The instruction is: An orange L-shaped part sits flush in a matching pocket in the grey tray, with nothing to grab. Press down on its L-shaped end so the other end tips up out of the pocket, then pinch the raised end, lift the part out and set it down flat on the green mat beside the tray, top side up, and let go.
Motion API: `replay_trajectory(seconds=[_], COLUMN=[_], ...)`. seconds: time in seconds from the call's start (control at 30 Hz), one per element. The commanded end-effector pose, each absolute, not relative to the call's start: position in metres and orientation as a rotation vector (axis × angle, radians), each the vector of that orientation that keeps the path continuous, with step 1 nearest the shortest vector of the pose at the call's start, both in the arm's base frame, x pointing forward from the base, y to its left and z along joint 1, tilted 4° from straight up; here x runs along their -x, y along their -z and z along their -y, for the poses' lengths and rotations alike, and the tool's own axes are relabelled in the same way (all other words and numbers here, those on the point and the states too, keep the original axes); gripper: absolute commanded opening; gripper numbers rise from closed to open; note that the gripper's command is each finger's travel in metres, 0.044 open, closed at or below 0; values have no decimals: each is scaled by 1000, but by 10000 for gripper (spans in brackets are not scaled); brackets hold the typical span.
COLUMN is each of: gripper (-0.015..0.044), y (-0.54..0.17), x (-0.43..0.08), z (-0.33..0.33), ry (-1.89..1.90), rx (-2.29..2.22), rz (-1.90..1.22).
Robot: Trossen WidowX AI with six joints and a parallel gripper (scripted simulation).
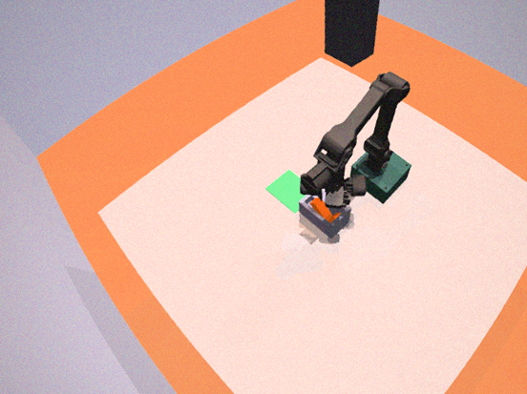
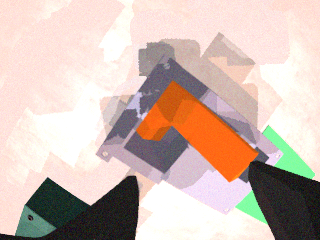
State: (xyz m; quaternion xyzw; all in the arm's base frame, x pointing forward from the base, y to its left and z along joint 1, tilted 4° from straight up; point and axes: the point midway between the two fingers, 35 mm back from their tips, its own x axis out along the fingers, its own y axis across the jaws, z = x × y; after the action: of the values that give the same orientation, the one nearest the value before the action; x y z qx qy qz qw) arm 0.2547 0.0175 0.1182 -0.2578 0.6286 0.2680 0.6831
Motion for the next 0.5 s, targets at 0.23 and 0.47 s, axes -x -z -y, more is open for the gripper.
replay_trajectory(seconds=[0.23, 0.47], gripper=[280, 280], y=[-121, -121], x=[-264, -264], z=[22, 22], ry=[-1192, -1192], rx=[1235, 1235], rz=[-1102, -1102])
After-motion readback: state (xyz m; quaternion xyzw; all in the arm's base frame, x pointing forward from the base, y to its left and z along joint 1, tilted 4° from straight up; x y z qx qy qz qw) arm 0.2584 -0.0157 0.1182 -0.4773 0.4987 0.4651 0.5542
